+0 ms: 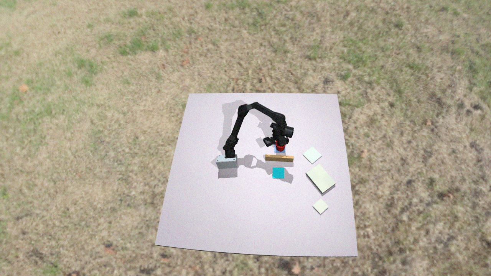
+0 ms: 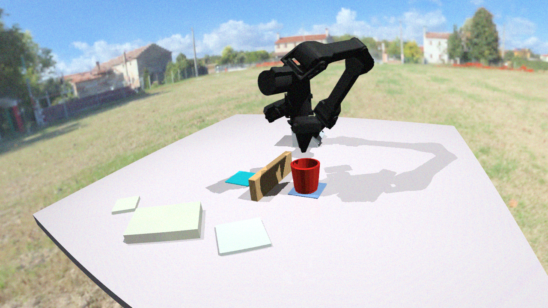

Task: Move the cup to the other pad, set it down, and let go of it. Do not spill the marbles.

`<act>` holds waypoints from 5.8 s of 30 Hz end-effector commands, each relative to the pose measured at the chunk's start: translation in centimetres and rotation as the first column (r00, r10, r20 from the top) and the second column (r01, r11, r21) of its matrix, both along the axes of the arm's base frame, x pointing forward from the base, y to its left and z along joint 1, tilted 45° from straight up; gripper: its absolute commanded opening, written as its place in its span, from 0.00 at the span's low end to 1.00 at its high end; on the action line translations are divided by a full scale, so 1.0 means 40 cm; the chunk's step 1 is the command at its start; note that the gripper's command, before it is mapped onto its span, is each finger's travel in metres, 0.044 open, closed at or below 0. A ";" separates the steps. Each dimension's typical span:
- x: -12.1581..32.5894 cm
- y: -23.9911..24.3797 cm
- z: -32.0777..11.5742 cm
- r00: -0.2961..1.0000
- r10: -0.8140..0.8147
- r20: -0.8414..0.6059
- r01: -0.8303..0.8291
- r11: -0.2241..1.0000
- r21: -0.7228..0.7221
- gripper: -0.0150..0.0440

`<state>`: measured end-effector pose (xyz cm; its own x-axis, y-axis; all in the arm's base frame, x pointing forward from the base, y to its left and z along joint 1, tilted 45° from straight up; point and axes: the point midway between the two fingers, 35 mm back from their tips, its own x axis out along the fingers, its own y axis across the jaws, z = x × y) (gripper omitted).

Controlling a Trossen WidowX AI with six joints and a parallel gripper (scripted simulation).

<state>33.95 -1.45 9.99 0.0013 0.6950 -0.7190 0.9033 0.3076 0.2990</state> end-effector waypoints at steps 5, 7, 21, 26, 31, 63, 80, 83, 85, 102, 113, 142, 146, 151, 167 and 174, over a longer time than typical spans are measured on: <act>0.007 0.021 -0.019 1.000 -0.005 0.000 0.005 1.000 0.006 0.50; 0.007 0.027 -0.025 1.000 -0.005 0.000 0.005 1.000 0.006 0.50; 0.008 0.067 -0.066 1.000 -0.005 0.000 0.005 1.000 0.007 0.50; 0.007 0.082 -0.080 1.000 -0.005 0.000 0.005 1.000 0.007 0.50; 0.006 0.096 -0.094 1.000 -0.005 0.001 0.005 1.000 0.008 0.50; 0.009 0.102 -0.101 1.000 -0.001 0.008 0.001 1.000 0.002 0.25; 0.015 0.015 -0.018 1.000 -0.004 0.003 0.004 1.000 0.001 0.25; 0.015 0.000 -0.004 1.000 -0.004 0.002 0.004 1.000 0.002 0.25; 0.014 -0.010 0.006 1.000 -0.004 0.001 0.004 1.000 0.003 0.25; 0.006 -0.038 0.035 1.000 -0.011 -0.007 0.011 1.000 0.013 0.25; 0.006 -0.038 0.035 1.000 -0.011 -0.007 0.011 1.000 0.013 0.25; -0.024 -0.201 -0.108 1.000 -0.005 -0.001 0.005 1.000 0.001 0.25; -0.030 -0.224 -0.130 1.000 -0.005 -0.001 0.005 1.000 0.000 0.25; -0.038 -0.254 -0.159 1.000 -0.005 -0.001 0.005 1.000 -0.001 0.25; -0.060 -0.338 -0.237 1.000 -0.005 0.000 0.005 1.000 -0.004 0.25; -0.066 -0.372 -0.267 1.000 -0.005 0.000 0.005 1.000 -0.005 0.25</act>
<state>31.31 -15.52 -0.15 0.0050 0.6975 -0.7166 0.9081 0.2968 0.2953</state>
